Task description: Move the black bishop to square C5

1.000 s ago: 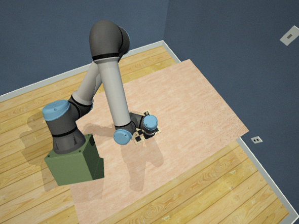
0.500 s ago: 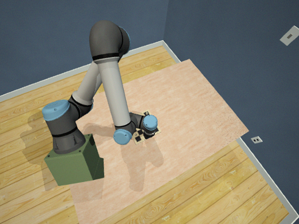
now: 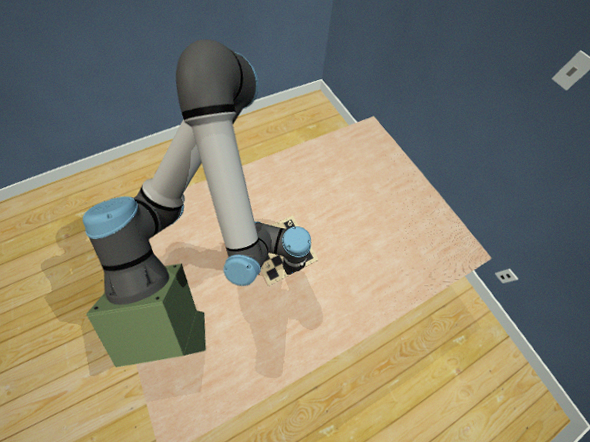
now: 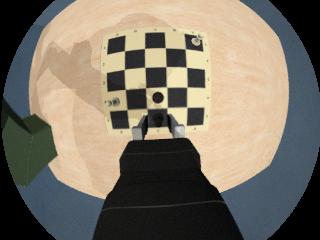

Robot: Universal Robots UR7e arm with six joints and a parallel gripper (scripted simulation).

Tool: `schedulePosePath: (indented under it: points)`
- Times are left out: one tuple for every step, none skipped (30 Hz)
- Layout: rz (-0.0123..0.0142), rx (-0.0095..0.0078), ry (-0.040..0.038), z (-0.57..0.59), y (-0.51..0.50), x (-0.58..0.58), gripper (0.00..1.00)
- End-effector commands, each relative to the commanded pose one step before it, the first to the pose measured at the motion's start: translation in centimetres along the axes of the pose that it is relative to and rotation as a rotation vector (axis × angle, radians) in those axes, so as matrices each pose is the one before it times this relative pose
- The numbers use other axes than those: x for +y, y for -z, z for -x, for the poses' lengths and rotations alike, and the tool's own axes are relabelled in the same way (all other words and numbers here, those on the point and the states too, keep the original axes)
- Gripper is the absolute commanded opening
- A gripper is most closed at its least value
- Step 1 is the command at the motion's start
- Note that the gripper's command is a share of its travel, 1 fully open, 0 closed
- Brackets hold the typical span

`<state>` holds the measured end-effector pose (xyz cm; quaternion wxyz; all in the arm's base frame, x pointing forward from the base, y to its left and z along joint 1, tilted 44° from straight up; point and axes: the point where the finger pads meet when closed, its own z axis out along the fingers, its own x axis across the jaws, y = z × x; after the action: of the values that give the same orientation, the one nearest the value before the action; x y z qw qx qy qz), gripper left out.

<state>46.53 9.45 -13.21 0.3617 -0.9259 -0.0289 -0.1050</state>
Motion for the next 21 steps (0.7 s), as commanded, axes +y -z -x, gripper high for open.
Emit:
schedulePosePath:
  points:
    - [0.00064, 0.00106, 0.00026, -0.04, 0.042, 0.024, 0.73]
    - [0.0, 0.0, 0.0, 0.0, 0.0, 0.0, 0.73]
    - [0.0, 0.0, 0.0, 0.0, 0.0, 0.0, 0.73]
    - [0.0, 0.0, 0.0, 0.0, 0.0, 0.0, 0.73]
    - [0.0, 0.0, 0.0, 0.0, 0.0, 0.0, 0.73]
    - [0.0, 0.0, 0.0, 0.0, 0.0, 0.0, 0.73]
    - [0.0, 0.0, 0.0, 0.0, 0.0, 0.0, 0.73]
    - [0.0, 0.0, 0.0, 0.0, 0.003, 0.0, 0.73]
    - [0.0, 0.0, 0.0, 0.0, 0.02, 0.0, 0.73]
    - [0.0, 0.0, 0.0, 0.0, 0.051, 0.0, 0.73]
    - [0.0, 0.0, 0.0, 0.0, 0.093, 0.0, 0.73]
    - [0.0, 0.0, 0.0, 0.0, 0.142, 0.0, 0.73]
    - [-0.00001, 0.0, 0.0, 0.001, 0.196, -0.001, 0.73]
    - [0.00001, 0.0, 0.0, -0.001, 0.252, 0.001, 0.73]
    - [0.0, 0.0, 0.0, 0.001, 0.307, 0.0, 0.73]
    - [0.0, 0.0, 0.0, 0.0, 0.361, 0.0, 0.73]
    - [0.0, 0.0, 0.0, 0.0, 0.411, 0.0, 0.73]
    - [0.0, 0.0, 0.0, 0.0, 0.455, 0.0, 0.73]
    - [0.0, 0.0, 0.0, 0.0, 0.493, 0.0, 0.73]
    - [0.0, 0.0, 0.0, 0.0, 0.523, 0.0, 0.73]
    - [0.0, 0.0, 0.0, 0.0, 0.0, 0.0, 0.73]
